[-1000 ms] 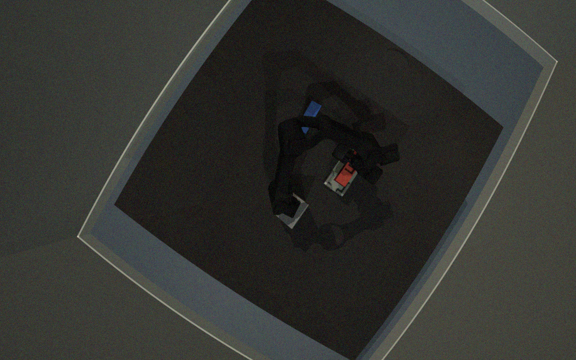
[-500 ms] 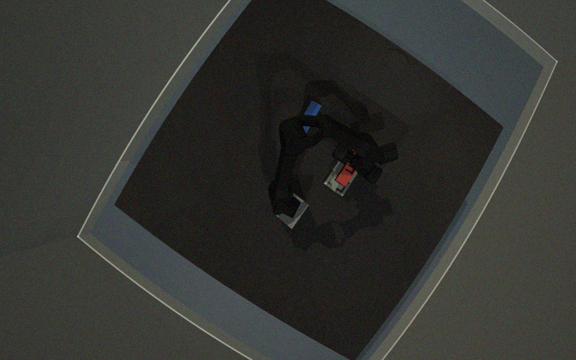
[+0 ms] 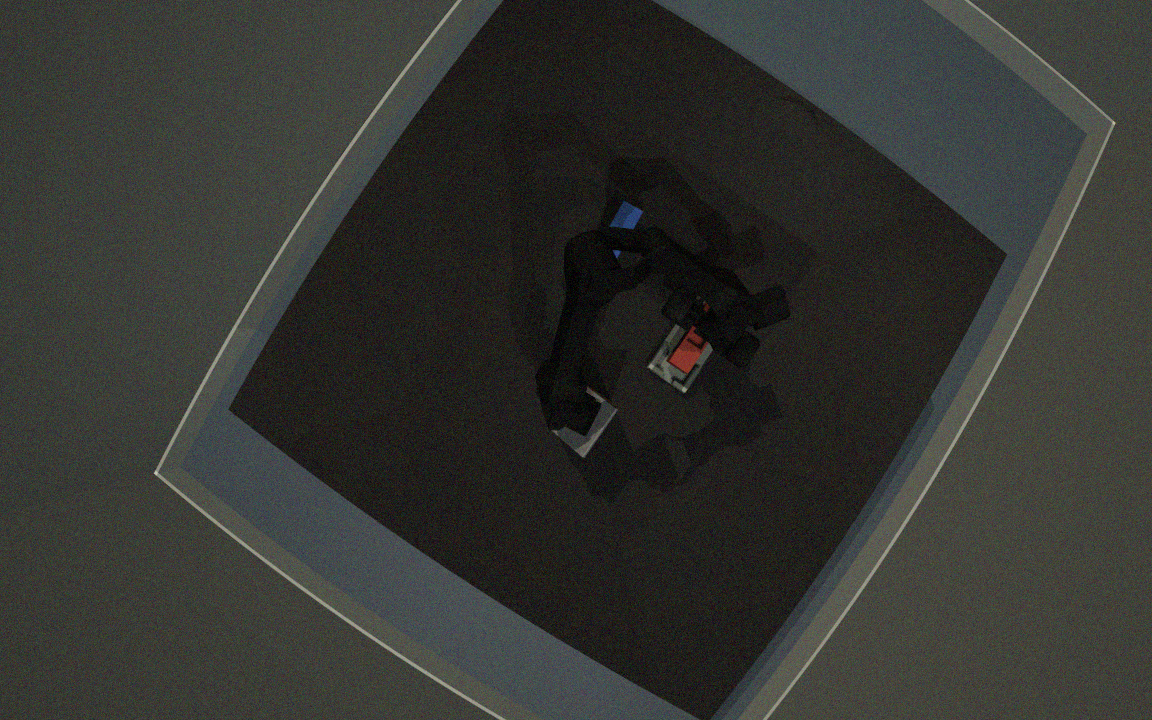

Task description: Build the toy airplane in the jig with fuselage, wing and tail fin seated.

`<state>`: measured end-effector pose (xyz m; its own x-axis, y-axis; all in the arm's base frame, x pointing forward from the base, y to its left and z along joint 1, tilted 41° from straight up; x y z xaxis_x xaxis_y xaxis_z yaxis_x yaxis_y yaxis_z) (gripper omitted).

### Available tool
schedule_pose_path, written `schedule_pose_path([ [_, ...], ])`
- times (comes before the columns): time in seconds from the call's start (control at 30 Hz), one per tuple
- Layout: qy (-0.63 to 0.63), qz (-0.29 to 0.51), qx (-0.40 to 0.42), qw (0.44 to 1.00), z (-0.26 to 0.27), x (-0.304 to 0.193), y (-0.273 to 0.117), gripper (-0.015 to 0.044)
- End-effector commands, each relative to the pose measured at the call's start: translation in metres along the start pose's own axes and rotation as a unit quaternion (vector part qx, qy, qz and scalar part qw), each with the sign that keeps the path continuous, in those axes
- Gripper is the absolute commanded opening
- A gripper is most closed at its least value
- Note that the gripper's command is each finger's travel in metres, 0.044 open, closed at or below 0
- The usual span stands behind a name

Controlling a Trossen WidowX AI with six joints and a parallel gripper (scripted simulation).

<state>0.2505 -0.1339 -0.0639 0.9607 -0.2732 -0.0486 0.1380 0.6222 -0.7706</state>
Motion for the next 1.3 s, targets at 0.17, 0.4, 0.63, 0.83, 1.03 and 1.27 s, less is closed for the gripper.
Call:
schedule_pose_path([
  [0.17, 0.004, 0.002, 0.004, 1.000, -0.0004, -0.0017, 0.0051, 0.0195],
  [0.4, 0.001, 0.002, 0.001, 1.000, -0.0001, -0.0012, 0.0032, 0.0109],
  [0.63, 0.001, 0.002, 0.001, 1.000, -0.0001, -0.0012, 0.0032, 0.0135],
  [0.83, 0.001, 0.002, 0.001, 1.000, -0.0001, -0.0012, 0.0032, 0.0293],
  [1.03, 0.001, 0.002, 0.001, 1.000, -0.0001, -0.0012, 0.0032, 0.0440],
  [1.27, 0.001, 0.002, 0.001, 1.000, -0.0001, -0.0012, 0.0032, 0.0440],
])
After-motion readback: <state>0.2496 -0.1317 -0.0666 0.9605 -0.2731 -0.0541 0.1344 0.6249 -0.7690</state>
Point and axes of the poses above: the point midway between the two fingers, 35 mm back from their tips, its own y axis out along the fingers, its own z axis across the jaws, x = y × z, the point moved 6 cm from there along -y, back along the fingers, and after that the axes turned 7 degrees about y, right-handed, at the moved point
